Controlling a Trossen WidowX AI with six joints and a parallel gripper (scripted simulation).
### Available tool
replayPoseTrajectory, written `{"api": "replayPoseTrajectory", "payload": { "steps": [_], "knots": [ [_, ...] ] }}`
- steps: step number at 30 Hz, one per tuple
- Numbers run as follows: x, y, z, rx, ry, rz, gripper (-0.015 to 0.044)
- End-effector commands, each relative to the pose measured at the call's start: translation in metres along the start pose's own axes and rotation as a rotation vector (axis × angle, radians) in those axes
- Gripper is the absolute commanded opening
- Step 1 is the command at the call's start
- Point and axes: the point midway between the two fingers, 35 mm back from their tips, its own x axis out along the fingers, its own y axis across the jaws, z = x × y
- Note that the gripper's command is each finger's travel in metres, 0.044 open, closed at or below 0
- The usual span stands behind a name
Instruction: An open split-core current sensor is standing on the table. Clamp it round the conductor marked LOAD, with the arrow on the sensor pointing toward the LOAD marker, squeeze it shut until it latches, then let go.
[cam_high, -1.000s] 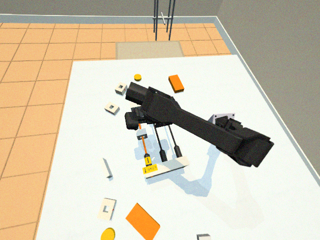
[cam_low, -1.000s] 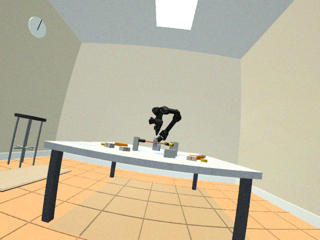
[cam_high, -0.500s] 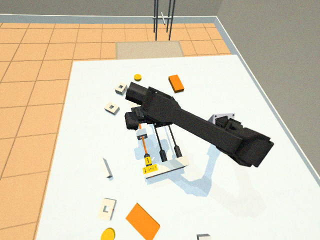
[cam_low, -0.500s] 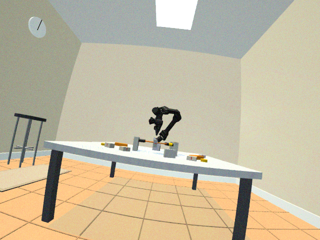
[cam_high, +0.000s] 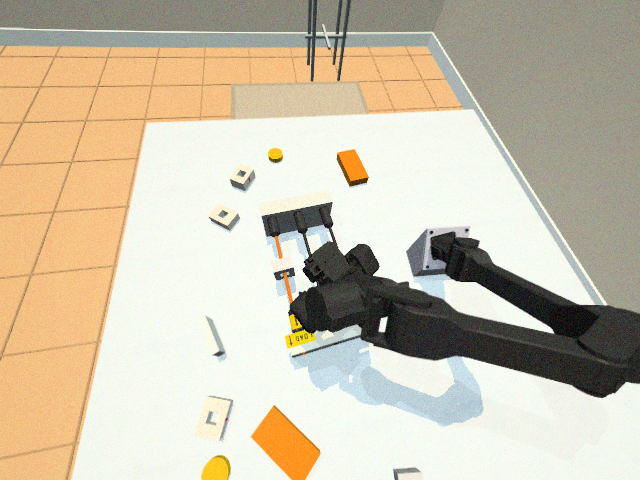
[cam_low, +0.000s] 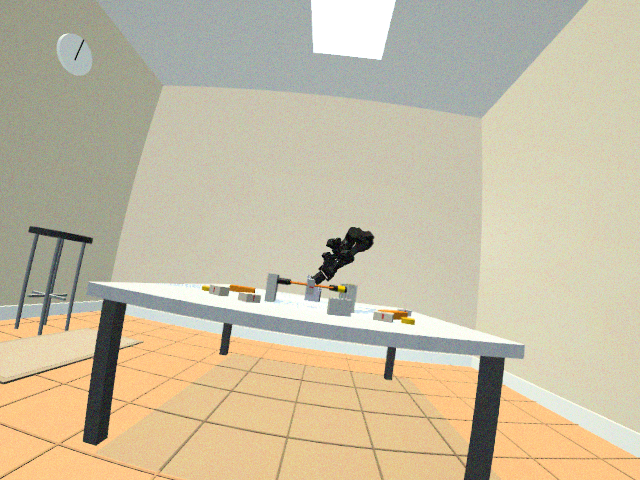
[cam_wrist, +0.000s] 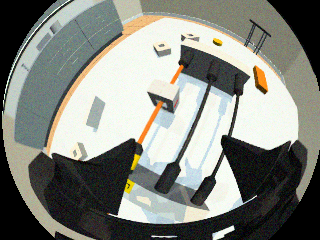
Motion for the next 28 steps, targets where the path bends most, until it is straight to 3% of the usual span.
{"api": "replayPoseTrajectory", "payload": {
  "steps": [1,6,23,27,28],
  "knots": [
    [-0.015,-0.008,-0.015,-0.122,-0.166,0.027,0.0440],
    [-0.032,-0.014,-0.026,-0.213,-0.323,0.081,0.0440],
    [-0.028,-0.010,-0.024,-0.183,-0.262,0.068,0.0440],
    [-0.012,-0.005,-0.013,-0.090,-0.113,0.021,0.0440],
    [-0.021,-0.009,-0.023,-0.154,-0.195,0.047,0.0440]
  ]
}}
